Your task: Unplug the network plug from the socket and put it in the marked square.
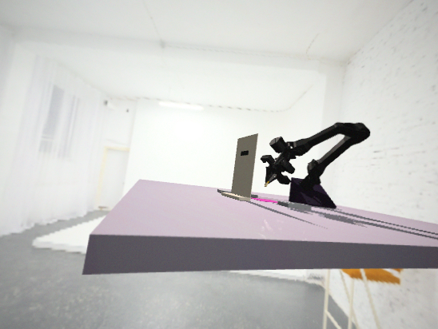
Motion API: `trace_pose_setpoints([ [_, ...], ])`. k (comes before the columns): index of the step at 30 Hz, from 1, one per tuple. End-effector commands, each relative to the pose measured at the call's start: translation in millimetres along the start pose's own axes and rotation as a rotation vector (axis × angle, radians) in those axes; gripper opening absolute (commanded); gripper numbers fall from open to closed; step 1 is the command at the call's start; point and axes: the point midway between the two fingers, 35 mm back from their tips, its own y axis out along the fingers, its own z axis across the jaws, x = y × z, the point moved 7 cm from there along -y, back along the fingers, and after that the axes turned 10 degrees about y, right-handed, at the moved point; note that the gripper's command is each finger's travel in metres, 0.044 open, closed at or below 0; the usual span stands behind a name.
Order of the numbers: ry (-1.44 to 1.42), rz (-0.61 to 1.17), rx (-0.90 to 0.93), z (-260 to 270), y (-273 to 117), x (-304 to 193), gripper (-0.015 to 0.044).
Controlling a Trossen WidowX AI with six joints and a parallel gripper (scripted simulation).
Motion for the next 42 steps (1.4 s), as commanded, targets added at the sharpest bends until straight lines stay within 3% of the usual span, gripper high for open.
trace_pose_setpoints([
  [1, -0.003, -0.009, 0.007, 2, 3, -1, 0.0],
  [42, -0.004, -0.006, 0.01, 23, 37, -6, 0.0],
])
